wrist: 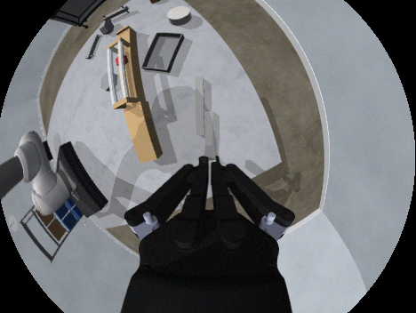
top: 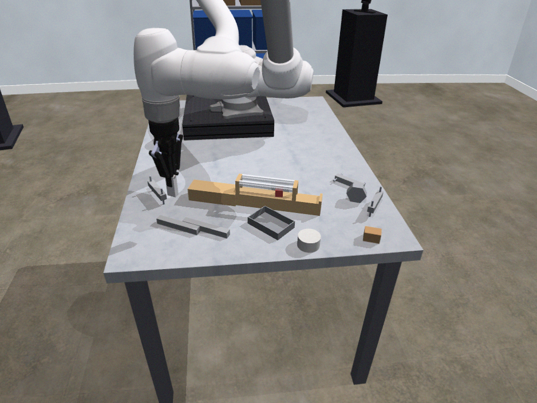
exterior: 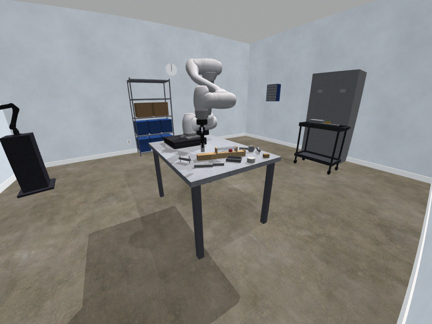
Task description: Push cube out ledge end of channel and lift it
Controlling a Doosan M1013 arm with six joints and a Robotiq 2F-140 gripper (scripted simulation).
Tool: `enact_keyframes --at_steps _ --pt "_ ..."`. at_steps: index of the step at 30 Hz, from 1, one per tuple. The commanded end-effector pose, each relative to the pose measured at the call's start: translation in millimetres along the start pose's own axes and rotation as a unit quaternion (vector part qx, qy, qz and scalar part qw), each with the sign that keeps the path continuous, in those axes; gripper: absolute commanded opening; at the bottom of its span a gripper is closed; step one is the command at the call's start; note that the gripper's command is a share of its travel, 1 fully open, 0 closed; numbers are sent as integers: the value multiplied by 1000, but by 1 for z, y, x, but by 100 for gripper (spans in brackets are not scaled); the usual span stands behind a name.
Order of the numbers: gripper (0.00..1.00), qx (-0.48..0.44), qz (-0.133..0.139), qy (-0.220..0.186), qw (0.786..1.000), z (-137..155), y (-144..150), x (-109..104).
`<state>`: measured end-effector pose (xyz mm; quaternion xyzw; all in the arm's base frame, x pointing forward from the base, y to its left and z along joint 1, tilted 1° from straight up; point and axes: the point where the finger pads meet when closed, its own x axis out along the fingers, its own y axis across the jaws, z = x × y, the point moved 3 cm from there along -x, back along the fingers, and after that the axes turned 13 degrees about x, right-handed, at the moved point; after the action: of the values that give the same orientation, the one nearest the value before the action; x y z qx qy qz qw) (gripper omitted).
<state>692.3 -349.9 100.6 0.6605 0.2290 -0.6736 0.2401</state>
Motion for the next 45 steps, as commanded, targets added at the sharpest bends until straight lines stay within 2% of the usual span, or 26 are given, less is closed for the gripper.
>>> enact_keyframes --at_steps 1,27,31,33,37,38,45 --pt "0 0 0 0 1000 0 0 0" --pt "0 0 0 0 1000 0 0 0" --pt "0 0 -3 1 1000 27 5 0" --pt "0 0 -3 1 1000 27 5 0" --pt "0 0 -5 1 1000 45 7 0" --pt "23 0 -5 1 1000 45 7 0" --pt "23 0 -5 1 1000 45 7 0"
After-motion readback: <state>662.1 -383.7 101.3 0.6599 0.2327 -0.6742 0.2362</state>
